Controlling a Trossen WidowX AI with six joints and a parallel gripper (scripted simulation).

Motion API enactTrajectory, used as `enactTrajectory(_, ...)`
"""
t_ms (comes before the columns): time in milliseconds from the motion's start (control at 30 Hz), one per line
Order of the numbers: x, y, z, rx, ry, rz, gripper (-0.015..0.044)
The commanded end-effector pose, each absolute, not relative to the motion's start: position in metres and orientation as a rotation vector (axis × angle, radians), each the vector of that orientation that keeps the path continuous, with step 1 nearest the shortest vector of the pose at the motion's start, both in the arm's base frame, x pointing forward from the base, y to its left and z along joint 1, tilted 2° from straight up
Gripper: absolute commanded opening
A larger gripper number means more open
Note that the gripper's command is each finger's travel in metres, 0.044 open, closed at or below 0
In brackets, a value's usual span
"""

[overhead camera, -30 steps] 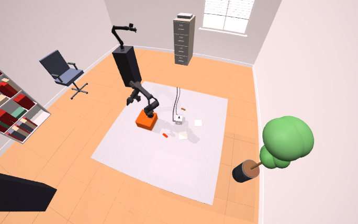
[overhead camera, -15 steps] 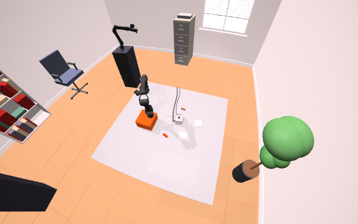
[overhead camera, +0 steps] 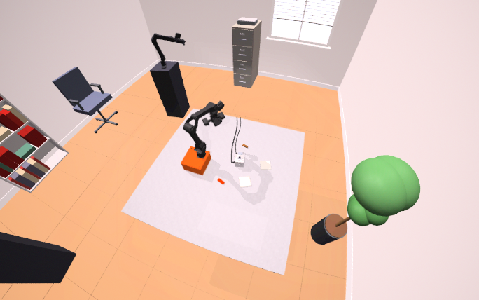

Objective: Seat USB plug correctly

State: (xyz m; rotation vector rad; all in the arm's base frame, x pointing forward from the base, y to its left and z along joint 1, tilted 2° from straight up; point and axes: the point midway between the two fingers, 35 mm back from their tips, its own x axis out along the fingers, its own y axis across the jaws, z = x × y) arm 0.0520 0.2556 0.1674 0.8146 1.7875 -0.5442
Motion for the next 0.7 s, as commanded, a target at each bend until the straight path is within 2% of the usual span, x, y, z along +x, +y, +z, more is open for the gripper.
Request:
enactTrajectory(0, 0.102, 0.252, 0.154, 0.889, 1.696, -0.615, 0.0440)
enactTrajectory(333, 0.251, 0.175, 0.116, 1.056, 1.411, -0.849, 0.0440)
enactTrajectory(667, 0.325, 0.051, 0.081, 1.118, 1.222, -1.089, 0.0440)
